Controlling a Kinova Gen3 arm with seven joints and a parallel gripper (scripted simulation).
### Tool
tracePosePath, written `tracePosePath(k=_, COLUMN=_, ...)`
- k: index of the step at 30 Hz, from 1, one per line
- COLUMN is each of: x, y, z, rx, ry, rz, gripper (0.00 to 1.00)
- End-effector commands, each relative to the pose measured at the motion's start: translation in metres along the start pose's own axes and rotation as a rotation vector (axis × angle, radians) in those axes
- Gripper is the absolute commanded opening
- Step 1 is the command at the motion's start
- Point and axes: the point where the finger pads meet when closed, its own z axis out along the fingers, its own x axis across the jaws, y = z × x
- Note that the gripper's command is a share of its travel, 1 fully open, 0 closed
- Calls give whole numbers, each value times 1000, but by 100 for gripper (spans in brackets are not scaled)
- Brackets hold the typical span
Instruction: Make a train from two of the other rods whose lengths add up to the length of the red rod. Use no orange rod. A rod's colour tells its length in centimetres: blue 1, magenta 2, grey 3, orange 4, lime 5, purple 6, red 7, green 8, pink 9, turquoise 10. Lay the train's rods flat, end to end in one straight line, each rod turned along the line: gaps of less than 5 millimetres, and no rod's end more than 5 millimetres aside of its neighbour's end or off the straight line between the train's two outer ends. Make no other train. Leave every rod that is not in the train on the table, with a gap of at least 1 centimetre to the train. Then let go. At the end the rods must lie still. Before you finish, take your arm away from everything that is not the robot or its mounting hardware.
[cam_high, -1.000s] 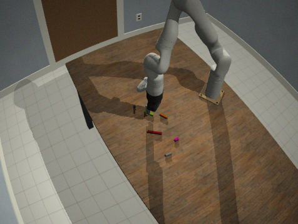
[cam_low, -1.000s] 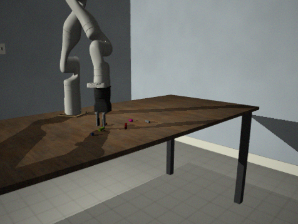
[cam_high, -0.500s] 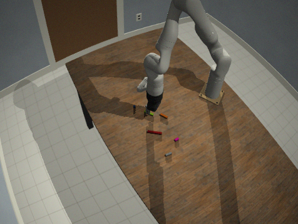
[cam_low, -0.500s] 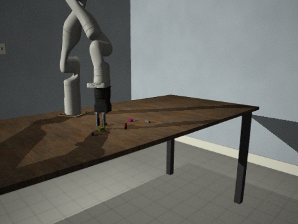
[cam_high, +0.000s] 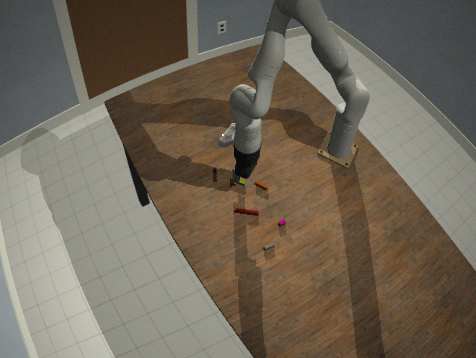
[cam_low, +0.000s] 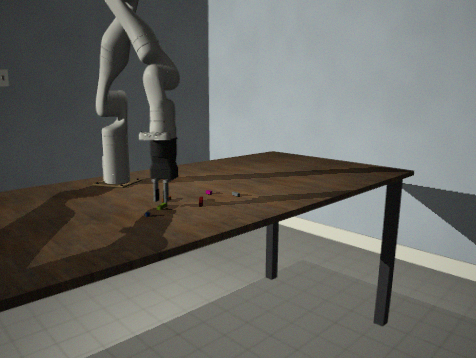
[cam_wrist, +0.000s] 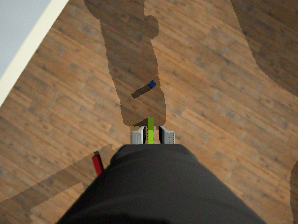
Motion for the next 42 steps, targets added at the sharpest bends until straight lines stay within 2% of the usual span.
tracePosePath(k=1, x=0, y=-1, z=1, rx=3, ry=-3, rz=4, gripper=54)
tracePosePath(k=42, x=-4, y=-3, z=1, rx=4, ry=-5, rz=5, gripper=54)
